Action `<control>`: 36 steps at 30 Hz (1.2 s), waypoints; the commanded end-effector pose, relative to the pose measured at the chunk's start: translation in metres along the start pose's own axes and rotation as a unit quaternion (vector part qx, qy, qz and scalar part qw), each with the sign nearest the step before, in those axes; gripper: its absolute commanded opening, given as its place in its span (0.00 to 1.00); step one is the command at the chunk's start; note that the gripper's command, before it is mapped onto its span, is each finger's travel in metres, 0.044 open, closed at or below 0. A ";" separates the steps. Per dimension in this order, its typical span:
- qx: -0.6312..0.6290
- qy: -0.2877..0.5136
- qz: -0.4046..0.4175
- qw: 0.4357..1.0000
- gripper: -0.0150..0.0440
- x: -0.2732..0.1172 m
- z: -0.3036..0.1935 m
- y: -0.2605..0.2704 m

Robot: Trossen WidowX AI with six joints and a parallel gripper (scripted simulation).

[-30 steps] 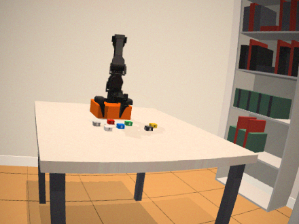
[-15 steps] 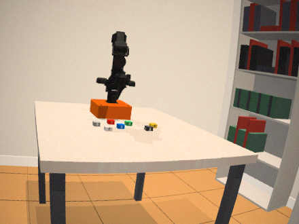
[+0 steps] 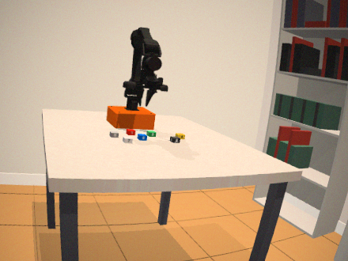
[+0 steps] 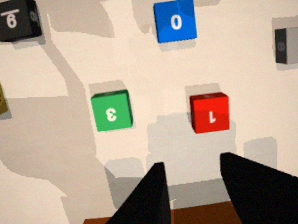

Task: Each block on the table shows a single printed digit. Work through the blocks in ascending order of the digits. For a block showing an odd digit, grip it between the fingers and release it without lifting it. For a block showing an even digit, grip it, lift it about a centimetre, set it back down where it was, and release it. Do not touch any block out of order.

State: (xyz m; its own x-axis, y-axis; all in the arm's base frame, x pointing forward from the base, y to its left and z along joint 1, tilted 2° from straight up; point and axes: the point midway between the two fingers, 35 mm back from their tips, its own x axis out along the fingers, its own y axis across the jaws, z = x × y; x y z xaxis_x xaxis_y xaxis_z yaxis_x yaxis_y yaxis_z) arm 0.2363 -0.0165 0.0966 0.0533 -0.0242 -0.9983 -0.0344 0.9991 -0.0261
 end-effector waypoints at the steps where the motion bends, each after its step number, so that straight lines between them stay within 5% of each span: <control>1: 0.000 0.002 0.000 1.000 0.46 0.000 0.001 0.038; 5: 0.000 0.002 0.001 1.000 0.46 0.000 0.001 0.044; 12: 0.000 0.002 0.001 1.000 0.77 0.079 0.000 0.044; 16: 0.000 0.002 0.001 1.000 0.93 0.082 0.000 0.044; 36: 0.000 0.003 0.001 1.000 0.93 0.111 0.000 0.044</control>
State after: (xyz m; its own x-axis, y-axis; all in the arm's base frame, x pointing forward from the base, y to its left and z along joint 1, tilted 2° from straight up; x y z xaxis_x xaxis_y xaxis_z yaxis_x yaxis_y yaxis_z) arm 0.2426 0.0262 -0.0085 0.0562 -0.0179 -0.9983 -0.0388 0.9990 -0.0201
